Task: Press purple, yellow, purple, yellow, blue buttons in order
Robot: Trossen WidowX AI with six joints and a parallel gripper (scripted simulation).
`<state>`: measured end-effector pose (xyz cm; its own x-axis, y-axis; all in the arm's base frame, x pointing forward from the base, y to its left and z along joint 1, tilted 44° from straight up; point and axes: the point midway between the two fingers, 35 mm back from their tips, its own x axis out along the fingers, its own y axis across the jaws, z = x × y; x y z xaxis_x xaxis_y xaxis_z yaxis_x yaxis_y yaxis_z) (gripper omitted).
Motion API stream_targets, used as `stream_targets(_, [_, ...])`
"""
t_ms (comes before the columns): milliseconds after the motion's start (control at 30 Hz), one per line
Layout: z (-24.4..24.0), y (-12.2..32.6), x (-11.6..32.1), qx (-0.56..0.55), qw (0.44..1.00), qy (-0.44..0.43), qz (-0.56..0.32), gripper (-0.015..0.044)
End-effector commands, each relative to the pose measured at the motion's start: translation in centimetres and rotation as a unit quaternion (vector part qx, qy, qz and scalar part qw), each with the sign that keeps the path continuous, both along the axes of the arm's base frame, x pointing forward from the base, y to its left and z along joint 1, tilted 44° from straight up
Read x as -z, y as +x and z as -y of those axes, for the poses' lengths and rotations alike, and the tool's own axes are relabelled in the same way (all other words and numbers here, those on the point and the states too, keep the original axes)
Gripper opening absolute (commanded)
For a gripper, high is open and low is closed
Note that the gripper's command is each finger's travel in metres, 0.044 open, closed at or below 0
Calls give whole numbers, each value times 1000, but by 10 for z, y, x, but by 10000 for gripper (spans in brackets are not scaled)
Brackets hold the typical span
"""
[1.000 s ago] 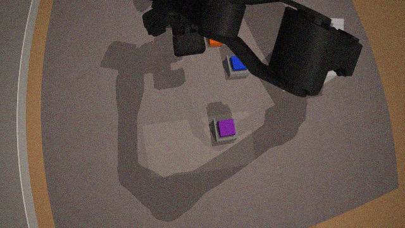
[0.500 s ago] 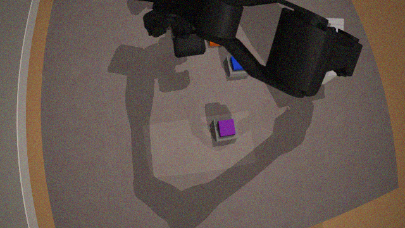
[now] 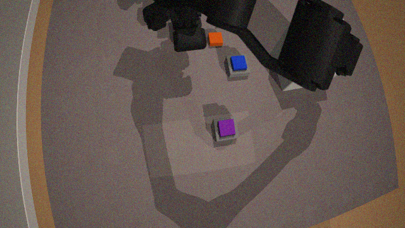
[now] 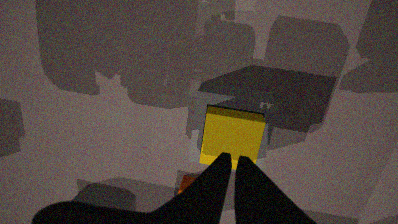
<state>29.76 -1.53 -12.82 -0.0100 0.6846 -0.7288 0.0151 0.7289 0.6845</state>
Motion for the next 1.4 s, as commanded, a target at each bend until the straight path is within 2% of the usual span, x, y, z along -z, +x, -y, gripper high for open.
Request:
stream_targets(0, [6,1,-8,-6,1000,-2,2,20])
stream_targets(133, [44,2,-48,-6,1000,-4,2,20])
stream_targets(333, [45,2,-52,-6,1000,-4,1,20])
stream_targets(600, [-32,3,-132,-3,1000,-16,1,20])
stream_targets(900, [-121,-47,-208,-5,1000,0,0,20])
stream_targets(1167, [-128,-53,-210,-6,1000,2,-1,20])
stream_targets(1367, [-169,-54,-168,-6,1000,4,-1,20])
